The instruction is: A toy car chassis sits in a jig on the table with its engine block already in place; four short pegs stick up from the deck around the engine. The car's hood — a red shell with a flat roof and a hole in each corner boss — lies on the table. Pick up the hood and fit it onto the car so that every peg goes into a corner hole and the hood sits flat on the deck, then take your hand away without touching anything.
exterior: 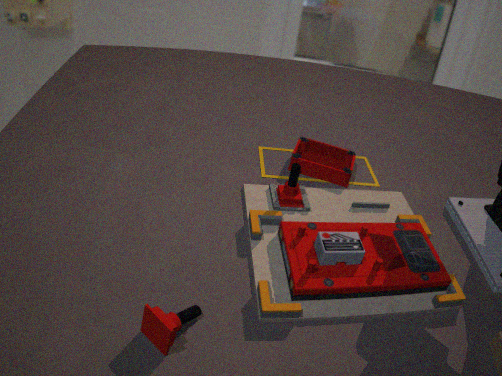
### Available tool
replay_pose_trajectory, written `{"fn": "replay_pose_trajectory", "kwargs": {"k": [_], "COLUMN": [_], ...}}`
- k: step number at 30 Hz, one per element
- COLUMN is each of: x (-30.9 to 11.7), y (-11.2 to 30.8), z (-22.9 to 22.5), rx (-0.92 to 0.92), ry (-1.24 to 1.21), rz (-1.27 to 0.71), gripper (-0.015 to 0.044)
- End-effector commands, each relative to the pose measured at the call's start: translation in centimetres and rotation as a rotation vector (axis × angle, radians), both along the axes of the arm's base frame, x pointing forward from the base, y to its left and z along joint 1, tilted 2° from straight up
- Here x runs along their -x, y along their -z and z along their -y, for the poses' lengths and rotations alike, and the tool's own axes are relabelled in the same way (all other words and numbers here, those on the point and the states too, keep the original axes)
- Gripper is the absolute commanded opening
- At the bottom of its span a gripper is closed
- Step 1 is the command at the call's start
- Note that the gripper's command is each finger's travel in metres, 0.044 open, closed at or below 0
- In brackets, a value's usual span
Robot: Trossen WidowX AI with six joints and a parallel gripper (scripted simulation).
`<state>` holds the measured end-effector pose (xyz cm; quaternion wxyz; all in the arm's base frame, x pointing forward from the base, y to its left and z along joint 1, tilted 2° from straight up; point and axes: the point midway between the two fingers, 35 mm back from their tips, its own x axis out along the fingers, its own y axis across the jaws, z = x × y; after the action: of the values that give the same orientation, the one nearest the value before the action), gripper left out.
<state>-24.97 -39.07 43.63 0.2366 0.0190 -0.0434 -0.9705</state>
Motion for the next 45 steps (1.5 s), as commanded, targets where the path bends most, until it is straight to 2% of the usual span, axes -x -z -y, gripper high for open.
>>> {"fn": "replay_pose_trajectory", "kwargs": {"k": [1,12,22,28,35,45], "x": [-4.6,-19.0,-32.5,-39.9,-47.0,-52.6], "y": [2.7,10.2,17.0,20.9,25.1,29.7], "z": [3.2,7.7,6.0,2.1,-4.6,-17.4], "rx": [-0.115,-0.405,-0.713,-0.915,-1.170,-1.594], "ry": [-0.158,-0.590,-0.967,-1.185,-1.421,-1.706], "rz": [0.024,0.085,0.094,0.082,0.049,-0.042], "gripper": [0.0440,0.0440,0.0440,0.0440,0.0440,0.0440]}}
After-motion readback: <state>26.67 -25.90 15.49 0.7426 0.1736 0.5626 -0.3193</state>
